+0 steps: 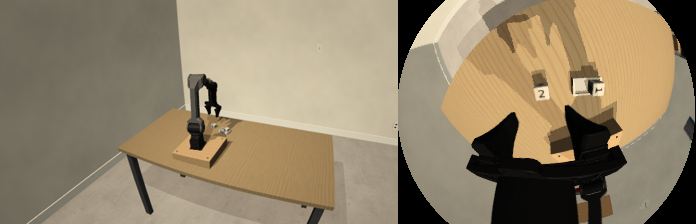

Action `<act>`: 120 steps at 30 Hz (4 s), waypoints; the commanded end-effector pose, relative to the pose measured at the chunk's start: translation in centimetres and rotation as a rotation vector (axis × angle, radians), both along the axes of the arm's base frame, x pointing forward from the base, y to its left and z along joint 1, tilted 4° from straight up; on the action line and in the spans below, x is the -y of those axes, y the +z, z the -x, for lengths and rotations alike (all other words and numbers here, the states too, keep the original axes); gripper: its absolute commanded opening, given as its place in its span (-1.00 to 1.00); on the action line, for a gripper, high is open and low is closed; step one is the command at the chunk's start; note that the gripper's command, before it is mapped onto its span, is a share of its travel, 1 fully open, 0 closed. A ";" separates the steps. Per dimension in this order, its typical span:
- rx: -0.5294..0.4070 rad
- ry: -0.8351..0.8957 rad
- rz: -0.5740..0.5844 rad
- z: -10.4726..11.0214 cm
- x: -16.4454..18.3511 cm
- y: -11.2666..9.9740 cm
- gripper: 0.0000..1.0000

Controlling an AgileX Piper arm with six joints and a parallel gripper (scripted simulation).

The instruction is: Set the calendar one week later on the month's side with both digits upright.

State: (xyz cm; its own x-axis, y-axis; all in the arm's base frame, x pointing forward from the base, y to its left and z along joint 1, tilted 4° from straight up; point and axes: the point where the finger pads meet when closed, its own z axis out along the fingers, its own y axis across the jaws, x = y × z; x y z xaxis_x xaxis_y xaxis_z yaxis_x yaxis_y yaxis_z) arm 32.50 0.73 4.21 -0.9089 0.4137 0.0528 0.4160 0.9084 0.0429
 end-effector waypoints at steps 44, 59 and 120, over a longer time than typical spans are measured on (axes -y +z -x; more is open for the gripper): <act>0.002 0.000 0.001 5.1 11.2 -0.6 0.17; -0.001 0.000 0.000 5.2 11.2 -0.8 0.17; 0.000 0.000 0.000 5.3 10.9 -5.8 0.17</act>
State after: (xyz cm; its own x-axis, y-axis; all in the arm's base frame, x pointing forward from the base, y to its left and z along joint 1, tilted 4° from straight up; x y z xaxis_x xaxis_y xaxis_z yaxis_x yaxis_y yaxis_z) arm 27.26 -10.25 -1.52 -0.9086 0.4146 0.0500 0.4167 0.9081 0.0424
